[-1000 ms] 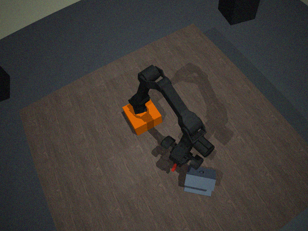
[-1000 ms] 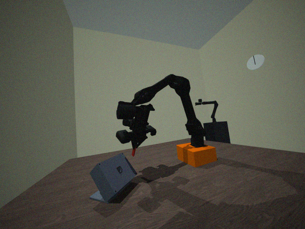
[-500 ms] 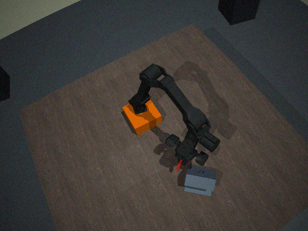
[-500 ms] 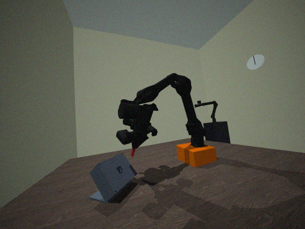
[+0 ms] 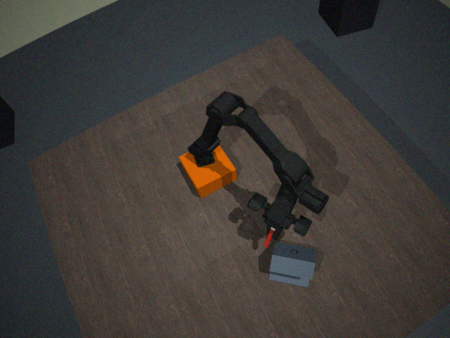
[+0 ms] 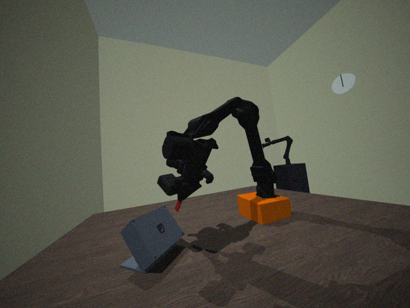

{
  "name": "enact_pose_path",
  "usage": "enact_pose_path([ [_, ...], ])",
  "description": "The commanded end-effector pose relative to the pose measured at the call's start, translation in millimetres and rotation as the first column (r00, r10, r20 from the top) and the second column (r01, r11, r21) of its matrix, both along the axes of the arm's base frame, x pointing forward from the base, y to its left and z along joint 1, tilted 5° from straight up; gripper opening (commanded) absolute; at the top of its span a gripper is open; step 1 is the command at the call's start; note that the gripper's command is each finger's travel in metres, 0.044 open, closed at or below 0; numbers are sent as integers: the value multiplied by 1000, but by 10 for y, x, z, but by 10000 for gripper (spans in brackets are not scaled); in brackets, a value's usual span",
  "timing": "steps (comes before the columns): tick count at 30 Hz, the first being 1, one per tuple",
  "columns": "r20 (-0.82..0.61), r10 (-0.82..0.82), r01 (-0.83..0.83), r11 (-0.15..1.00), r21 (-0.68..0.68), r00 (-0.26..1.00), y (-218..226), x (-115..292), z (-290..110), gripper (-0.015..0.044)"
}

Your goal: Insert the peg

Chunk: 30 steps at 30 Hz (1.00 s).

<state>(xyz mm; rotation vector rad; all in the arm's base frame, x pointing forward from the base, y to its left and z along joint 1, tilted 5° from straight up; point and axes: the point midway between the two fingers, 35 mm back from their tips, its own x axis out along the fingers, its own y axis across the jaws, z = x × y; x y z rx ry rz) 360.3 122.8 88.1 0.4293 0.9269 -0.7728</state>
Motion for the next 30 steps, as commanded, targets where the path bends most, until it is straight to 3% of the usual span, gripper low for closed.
enact_pose_path([
  [1, 17, 11, -11, 1000, -9, 1000, 59, -2, 16, 0],
  [30, 103, 129, -122, 990, -73, 986, 498, -111, 113, 0],
])
